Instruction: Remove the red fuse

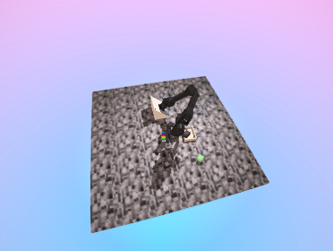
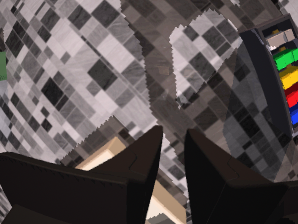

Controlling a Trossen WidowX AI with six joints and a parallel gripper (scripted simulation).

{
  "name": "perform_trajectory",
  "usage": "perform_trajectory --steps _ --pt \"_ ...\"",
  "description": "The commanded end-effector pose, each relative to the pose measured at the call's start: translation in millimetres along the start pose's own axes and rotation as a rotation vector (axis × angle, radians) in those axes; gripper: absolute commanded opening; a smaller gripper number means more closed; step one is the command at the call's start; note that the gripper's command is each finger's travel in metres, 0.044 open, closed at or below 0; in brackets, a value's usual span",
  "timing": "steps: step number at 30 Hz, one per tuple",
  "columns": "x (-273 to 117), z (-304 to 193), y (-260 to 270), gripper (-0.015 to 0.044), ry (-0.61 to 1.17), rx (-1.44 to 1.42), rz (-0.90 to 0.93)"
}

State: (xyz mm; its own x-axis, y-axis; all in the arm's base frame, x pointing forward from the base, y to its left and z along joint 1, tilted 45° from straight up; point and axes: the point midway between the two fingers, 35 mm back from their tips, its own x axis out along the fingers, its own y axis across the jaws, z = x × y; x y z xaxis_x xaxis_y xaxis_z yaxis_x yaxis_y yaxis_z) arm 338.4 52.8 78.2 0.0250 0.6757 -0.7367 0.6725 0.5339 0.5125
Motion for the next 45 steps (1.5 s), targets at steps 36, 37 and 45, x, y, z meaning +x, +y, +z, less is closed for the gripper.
perform_trajectory --steps 36,37,45 --pt "28.9 27.8 -112.2 0.0062 0.067 0.974 -0.111" --pt "29.8 27.7 -112.2 0.0062 0.067 0.974 -0.111" --pt "37.5 27.0 -112.9 0.0062 0.068 0.973 -0.11"
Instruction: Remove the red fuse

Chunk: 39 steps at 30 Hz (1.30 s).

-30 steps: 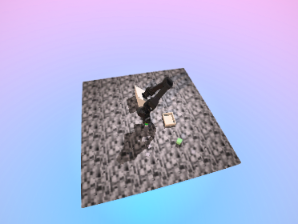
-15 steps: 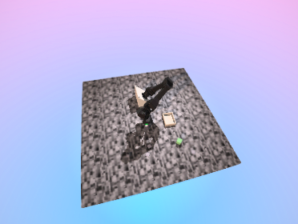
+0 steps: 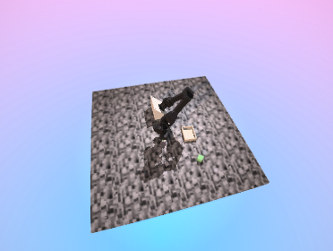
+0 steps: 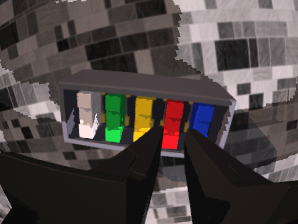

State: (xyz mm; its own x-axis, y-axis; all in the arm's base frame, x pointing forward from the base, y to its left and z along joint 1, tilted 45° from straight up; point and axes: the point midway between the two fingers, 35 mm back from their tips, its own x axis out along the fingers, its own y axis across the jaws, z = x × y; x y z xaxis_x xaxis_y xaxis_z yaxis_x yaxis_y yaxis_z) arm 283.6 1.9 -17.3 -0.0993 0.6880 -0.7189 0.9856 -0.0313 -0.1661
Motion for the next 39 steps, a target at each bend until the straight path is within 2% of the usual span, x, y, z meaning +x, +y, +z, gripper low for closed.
perform_trajectory --steps 1,30,39 --pt "4.0 -0.3 0.1 0.0062 0.005 0.004 0.002" --pt "15.4 -0.4 0.0 0.0062 0.005 0.004 0.002" --pt "14.3 0.0 -0.2 0.0002 0.001 0.0 -0.001"
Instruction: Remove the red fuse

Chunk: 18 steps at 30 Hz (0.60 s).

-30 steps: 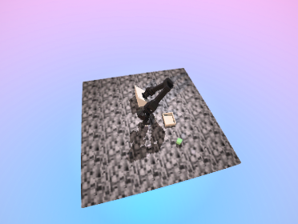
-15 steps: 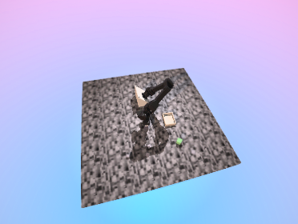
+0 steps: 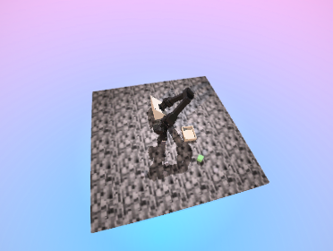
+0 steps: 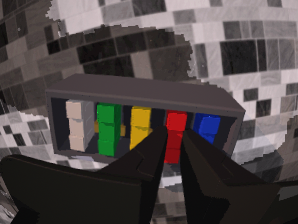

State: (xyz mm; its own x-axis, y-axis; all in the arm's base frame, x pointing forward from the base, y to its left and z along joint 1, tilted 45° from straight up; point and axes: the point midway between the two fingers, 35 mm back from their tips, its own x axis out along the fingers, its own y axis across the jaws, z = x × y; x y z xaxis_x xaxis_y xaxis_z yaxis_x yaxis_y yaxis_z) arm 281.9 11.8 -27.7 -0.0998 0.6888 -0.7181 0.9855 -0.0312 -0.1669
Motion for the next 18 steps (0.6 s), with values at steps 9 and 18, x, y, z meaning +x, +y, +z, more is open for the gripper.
perform_trajectory --steps 9,18 --pt "-1.9 0.0 0.2 0.0 0.0 0.0 0.0" --pt "-6.3 0.1 0.4 0.0 0.0 0.0 0.0"
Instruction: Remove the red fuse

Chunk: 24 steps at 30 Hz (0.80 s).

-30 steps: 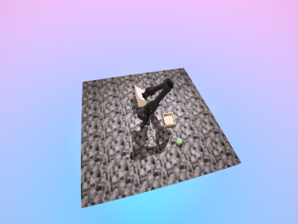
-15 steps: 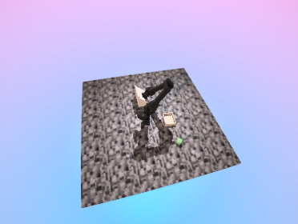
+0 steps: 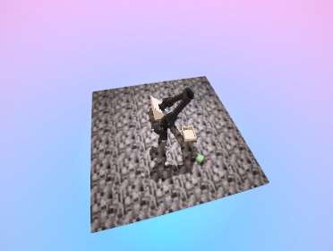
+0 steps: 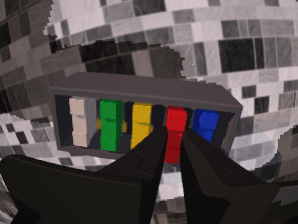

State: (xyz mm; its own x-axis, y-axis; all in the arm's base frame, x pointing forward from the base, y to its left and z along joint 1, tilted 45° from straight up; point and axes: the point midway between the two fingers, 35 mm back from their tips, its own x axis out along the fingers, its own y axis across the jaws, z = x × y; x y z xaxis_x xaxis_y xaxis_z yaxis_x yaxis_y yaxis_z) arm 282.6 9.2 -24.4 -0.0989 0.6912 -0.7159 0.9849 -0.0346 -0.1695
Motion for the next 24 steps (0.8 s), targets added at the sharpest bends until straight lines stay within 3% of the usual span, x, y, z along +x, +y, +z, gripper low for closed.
perform_trajectory --steps 1,24 --pt "-2.5 0.5 0.2 0.0 -0.003 -0.004 0.0" --pt "-13.8 0.5 0.6 0.0 -0.003 -0.003 0.001"
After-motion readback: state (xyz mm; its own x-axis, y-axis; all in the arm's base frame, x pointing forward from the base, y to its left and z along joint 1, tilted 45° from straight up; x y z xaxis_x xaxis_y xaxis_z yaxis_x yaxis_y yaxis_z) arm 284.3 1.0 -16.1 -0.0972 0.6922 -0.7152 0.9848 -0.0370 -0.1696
